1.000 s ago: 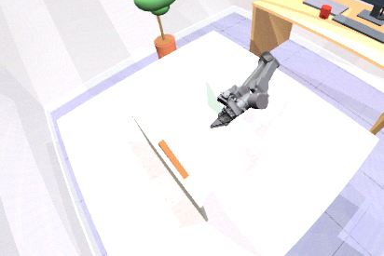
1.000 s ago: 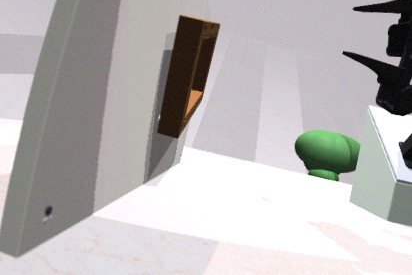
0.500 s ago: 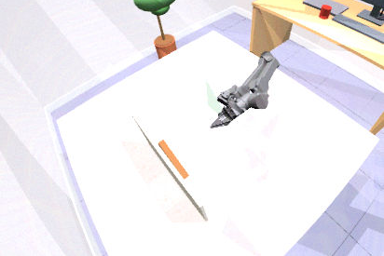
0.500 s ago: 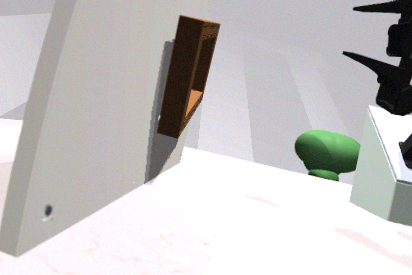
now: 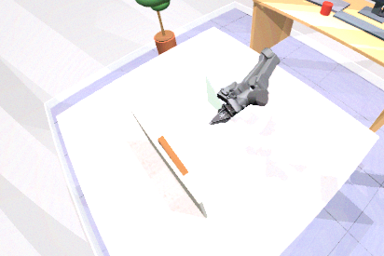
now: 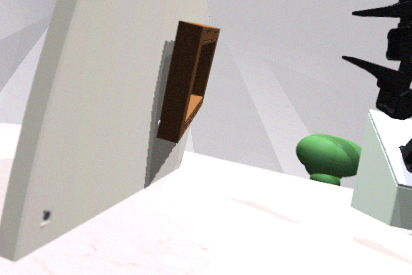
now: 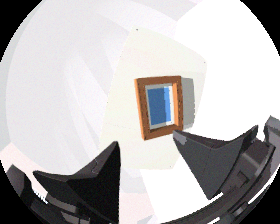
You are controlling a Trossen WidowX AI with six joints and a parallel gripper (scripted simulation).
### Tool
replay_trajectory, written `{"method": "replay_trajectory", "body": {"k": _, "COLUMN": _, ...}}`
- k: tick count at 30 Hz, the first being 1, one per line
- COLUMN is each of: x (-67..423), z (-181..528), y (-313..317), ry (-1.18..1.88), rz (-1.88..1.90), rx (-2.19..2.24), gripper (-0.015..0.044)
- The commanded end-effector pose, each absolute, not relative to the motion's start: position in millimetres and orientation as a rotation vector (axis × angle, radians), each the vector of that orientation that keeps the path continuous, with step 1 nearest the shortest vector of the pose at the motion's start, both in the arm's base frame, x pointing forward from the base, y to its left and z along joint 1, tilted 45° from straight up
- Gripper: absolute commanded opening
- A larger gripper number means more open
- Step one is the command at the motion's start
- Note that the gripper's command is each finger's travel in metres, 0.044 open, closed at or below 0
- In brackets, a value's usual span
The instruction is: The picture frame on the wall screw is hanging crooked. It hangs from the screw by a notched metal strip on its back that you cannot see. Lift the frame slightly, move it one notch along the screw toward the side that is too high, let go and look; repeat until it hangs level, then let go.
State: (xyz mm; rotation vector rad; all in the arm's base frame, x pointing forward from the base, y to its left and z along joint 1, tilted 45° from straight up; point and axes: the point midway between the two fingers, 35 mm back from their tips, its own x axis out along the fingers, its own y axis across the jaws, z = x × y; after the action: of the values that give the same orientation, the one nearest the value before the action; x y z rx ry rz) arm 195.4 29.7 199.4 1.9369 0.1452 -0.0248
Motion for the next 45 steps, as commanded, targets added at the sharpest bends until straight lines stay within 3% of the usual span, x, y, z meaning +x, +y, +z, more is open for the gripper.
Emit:
{"method": "replay_trajectory", "body": {"k": 1, "x": 194.8, "z": 200.2, "y": 28.6, "ry": 0.136, "rz": -0.024, "rx": 1.933, "gripper": 0.026}}
{"method": "replay_trajectory", "body": {"k": 30, "x": 194.8, "z": 200.2, "y": 28.6, "ry": 0.136, "rz": -0.024, "rx": 1.933, "gripper": 0.026}}
{"method": "replay_trajectory", "body": {"k": 45, "x": 253.6, "z": 172.3, "y": 59.3, "ry": 0.092, "rz": 0.052, "rx": 1.957, "gripper": 0.026}}
